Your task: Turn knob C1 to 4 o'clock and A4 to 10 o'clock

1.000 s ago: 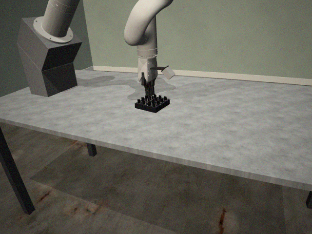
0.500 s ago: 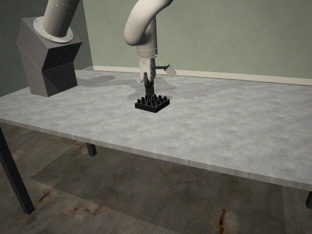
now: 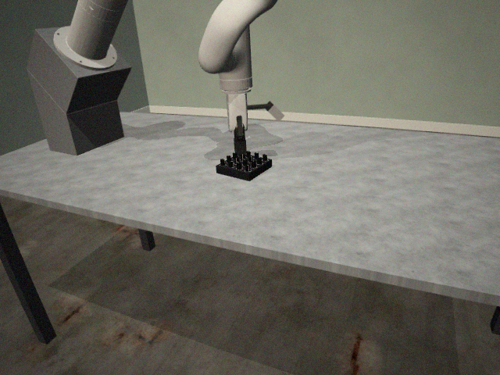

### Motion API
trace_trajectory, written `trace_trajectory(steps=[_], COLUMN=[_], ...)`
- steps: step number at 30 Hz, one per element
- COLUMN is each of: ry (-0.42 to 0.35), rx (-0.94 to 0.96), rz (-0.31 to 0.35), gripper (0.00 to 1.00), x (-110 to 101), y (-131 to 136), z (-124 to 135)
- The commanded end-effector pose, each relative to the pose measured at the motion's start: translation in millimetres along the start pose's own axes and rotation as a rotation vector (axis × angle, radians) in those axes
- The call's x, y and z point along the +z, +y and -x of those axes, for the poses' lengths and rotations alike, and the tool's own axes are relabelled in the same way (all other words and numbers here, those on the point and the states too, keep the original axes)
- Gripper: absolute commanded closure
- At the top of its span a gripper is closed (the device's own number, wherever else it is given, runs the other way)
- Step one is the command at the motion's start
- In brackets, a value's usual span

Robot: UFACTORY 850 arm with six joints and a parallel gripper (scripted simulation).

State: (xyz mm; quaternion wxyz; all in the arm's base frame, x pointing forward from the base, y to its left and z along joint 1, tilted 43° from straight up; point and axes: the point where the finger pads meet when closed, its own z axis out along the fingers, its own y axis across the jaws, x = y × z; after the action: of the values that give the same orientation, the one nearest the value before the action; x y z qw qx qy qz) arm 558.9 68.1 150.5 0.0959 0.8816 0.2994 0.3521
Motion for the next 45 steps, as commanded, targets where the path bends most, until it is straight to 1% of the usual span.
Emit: trace_trajectory(steps=[1, 9, 11, 26, 28, 39, 45], ry=[-0.003, -0.003, -0.003, -0.004, -0.004, -0.004, -0.004], rx=[-0.108, -0.322, -0.322, -0.654, -0.654, -0.801, -0.832], rz=[0.004, 0.004, 0.004, 0.004, 0.004, 0.003, 0.003], gripper=[0.92, 0.92, 0.92, 0.92, 0.92, 0.92, 0.92], x=[-0.2, -0.2, -0.2, -0.2, -0.2, -0.2, -0.2], y=[0.1, 0.1, 0.1, 0.1, 0.1, 0.1, 0.1], z=[-0.2, -0.2, -0.2, -0.2, -0.2, -0.2, -0.2])
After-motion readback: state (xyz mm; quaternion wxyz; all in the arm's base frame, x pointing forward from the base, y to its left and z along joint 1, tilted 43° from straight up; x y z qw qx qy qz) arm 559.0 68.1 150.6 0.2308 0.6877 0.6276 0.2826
